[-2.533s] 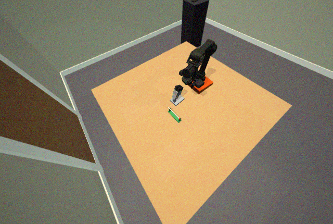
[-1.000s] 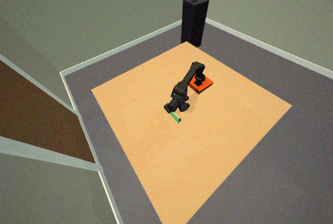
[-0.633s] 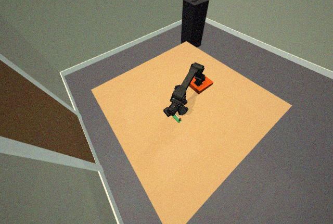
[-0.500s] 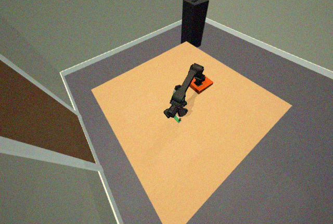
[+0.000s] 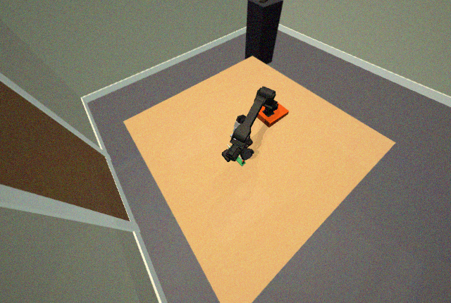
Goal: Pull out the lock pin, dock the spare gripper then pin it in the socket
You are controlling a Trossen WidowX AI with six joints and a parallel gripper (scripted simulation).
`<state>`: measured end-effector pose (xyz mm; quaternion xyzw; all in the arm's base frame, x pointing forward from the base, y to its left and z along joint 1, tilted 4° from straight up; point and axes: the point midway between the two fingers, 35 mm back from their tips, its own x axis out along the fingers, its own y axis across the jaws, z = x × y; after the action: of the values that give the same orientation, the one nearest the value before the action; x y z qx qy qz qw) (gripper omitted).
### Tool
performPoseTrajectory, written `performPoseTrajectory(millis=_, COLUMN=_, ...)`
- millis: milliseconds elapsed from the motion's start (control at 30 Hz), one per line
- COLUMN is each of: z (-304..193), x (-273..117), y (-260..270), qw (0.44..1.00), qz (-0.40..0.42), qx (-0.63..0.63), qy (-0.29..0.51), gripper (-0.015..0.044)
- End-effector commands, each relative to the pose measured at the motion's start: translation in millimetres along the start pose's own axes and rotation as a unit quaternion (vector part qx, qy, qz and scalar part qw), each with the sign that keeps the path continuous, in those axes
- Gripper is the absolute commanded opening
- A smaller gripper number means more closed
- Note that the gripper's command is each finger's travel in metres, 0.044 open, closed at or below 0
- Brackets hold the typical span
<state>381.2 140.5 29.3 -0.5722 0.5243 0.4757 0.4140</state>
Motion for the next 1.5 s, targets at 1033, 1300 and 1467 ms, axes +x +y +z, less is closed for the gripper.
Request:
performPoseTrajectory(millis=1033, z=8.7, x=38.0, y=2.0, qw=1.000, qz=0.000, qx=-0.001, qy=0.002, gripper=0.0000)
performPoseTrajectory(millis=1300, z=8.6, x=38.1, y=2.2, qw=1.000, qz=0.000, qx=-0.001, qy=0.002, gripper=0.0000)
performPoseTrajectory(millis=1467, z=7.9, x=35.0, y=1.8, qw=1.000, qz=0.000, qx=-0.001, qy=0.002, gripper=0.0000)
